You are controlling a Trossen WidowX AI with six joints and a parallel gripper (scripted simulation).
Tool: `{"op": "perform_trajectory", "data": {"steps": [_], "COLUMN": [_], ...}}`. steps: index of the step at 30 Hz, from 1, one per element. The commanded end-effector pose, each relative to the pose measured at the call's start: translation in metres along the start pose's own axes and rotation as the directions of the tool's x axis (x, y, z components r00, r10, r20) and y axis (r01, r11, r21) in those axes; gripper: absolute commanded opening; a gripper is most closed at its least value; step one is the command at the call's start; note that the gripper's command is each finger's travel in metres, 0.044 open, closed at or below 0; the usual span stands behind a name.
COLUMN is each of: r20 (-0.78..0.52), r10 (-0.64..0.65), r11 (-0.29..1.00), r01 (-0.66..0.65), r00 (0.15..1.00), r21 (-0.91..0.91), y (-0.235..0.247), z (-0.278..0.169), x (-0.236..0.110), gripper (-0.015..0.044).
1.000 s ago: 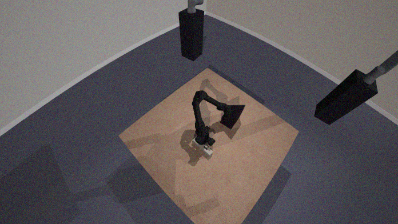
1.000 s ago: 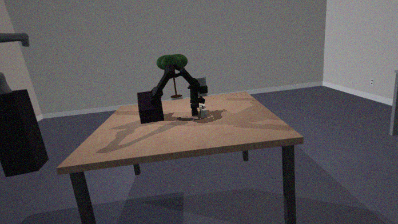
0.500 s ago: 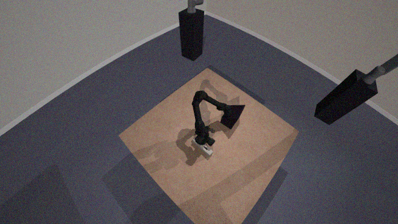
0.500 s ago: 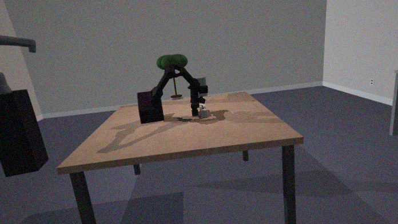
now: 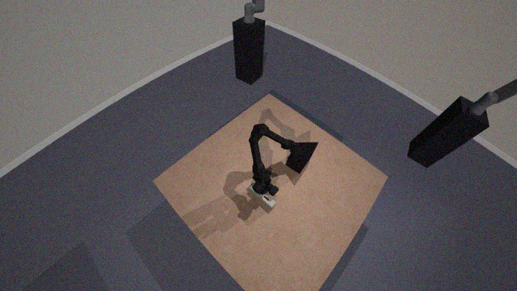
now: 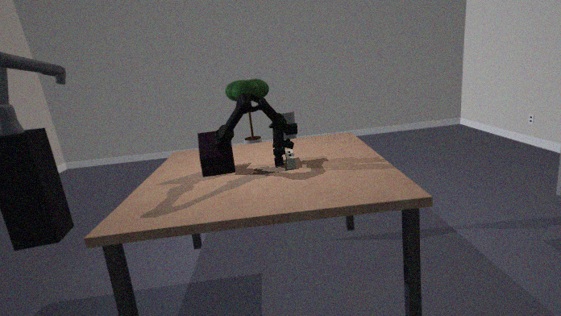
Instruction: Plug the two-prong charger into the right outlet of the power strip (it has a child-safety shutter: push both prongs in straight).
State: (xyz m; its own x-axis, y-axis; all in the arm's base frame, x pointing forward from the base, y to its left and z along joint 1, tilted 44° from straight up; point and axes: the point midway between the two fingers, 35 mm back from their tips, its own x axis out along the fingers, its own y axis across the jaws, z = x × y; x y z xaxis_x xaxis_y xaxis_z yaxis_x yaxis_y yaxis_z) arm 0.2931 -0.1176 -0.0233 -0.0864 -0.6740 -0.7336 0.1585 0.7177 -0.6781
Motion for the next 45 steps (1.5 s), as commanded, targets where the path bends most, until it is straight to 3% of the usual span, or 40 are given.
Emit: {"op": "perform_trajectory", "data": {"steps": [1,45], "r20": [0.003,0.003], "r10": [-0.005,-0.005], "r11": [1.0,1.0], "r01": [0.005,0.005], "r00": [1.0,1.0], "r21": [-0.004,-0.004], "y": [-0.0013,-0.0015], "z": [0.0018,0.0046], "x": [-0.0007,-0.0013], "gripper": [0.0,0.0]}}
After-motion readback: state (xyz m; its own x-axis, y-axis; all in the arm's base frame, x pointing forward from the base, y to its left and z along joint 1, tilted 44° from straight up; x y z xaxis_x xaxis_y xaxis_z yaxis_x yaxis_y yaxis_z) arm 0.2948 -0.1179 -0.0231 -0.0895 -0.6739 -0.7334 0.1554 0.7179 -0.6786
